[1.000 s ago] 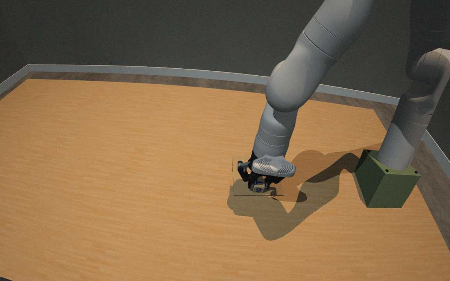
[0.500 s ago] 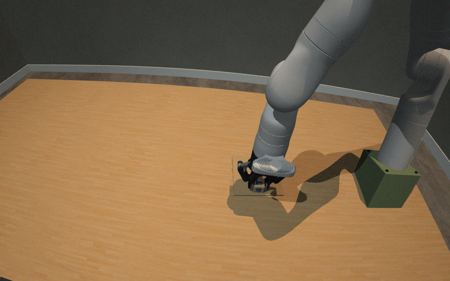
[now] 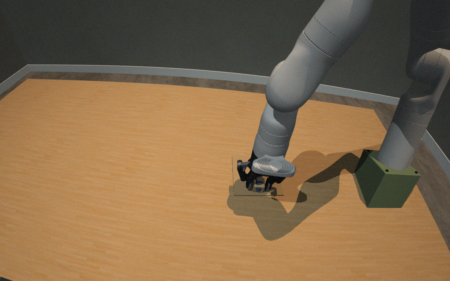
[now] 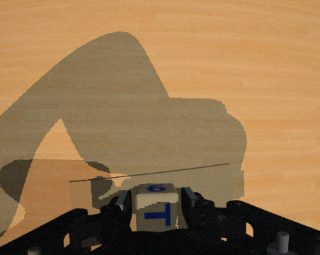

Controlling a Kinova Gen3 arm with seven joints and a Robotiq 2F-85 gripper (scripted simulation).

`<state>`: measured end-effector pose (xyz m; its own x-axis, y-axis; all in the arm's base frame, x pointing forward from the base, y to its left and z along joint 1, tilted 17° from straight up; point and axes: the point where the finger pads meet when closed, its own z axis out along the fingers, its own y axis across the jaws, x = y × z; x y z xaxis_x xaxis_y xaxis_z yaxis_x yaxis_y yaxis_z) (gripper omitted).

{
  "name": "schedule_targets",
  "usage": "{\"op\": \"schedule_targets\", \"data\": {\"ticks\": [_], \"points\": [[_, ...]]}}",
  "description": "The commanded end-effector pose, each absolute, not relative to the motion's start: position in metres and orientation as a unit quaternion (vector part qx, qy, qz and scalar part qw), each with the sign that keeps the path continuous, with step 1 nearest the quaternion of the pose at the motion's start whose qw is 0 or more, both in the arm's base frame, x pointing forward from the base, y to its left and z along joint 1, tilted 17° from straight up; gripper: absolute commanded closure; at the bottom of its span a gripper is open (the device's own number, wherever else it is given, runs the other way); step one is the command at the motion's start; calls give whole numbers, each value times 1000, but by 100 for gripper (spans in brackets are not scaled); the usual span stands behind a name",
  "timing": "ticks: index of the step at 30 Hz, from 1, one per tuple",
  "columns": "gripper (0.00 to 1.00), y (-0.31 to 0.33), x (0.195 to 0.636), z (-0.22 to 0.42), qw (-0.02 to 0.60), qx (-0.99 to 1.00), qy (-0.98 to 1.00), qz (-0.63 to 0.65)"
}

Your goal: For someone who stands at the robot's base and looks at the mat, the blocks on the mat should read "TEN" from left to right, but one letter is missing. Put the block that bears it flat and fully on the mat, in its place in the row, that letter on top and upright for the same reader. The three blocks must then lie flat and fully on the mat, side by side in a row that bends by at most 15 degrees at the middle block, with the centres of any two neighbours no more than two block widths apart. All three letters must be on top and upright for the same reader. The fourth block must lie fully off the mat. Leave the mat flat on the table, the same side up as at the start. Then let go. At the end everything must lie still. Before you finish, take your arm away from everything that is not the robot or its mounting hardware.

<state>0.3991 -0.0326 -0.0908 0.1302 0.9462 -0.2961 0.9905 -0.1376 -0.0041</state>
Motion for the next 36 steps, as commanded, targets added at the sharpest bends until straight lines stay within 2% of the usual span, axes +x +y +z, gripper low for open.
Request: {"op": "schedule_targets", "data": {"ticks": [1, 14, 36], "points": [[54, -32, 400, -90, 97, 745, 650, -114], [54, -31, 400, -85, 97, 745, 650, -114], [54, -6, 403, -6, 97, 745, 650, -114]]}}
